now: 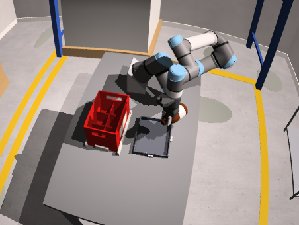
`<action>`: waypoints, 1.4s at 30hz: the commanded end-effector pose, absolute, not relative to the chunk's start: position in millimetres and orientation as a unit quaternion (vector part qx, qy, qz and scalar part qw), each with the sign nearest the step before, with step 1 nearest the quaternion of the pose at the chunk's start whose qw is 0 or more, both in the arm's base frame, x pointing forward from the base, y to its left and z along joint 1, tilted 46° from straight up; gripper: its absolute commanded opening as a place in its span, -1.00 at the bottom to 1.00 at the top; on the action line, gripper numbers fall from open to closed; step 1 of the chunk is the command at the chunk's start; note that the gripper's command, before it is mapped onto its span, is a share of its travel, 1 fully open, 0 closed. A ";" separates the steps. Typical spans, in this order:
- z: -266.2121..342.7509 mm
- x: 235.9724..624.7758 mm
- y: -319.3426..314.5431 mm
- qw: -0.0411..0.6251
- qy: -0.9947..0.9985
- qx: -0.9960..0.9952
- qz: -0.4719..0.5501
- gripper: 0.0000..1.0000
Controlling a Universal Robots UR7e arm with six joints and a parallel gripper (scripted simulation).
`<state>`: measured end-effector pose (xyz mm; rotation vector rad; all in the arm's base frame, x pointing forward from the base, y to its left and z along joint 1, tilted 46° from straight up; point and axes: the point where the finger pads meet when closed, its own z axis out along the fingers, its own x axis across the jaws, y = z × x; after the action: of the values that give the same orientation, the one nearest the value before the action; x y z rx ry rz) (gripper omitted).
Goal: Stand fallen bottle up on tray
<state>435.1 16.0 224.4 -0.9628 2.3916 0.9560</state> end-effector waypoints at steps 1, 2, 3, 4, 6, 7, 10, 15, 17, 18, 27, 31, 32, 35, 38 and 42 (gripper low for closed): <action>225.5 436.0 16.0 0.195 0.853 -0.344 0.340 -1.00; 225.5 436.0 16.0 0.195 0.853 -0.344 0.340 -1.00; 225.5 436.0 16.0 0.195 0.853 -0.344 0.340 -1.00; 225.5 436.0 16.0 0.195 0.853 -0.344 0.340 -1.00; 225.5 436.0 16.0 0.195 0.853 -0.344 0.340 -1.00; 225.5 436.0 16.0 0.195 0.853 -0.344 0.340 -1.00; 225.5 436.0 16.0 0.195 0.853 -0.344 0.340 -1.00; 225.5 436.0 16.0 0.195 0.853 -0.344 0.340 -1.00; 225.5 436.0 16.0 0.195 0.853 -0.344 0.340 -1.00; 225.5 436.0 16.0 0.195 0.853 -0.344 0.340 -1.00; 225.4 436.0 16.1 0.195 0.853 -0.344 0.340 -1.00; 224.8 435.1 16.9 0.196 0.854 -0.344 0.338 -1.00; 224.4 434.8 17.1 0.196 0.854 -0.343 0.337 -1.00; 224.4 434.8 17.2 0.197 0.855 -0.343 0.335 -1.00; 224.3 434.8 17.3 0.198 0.857 -0.342 0.331 -1.00; 224.2 434.7 17.4 0.201 0.860 -0.340 0.322 -1.00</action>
<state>435.2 15.9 224.0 -0.9567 2.3973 0.9341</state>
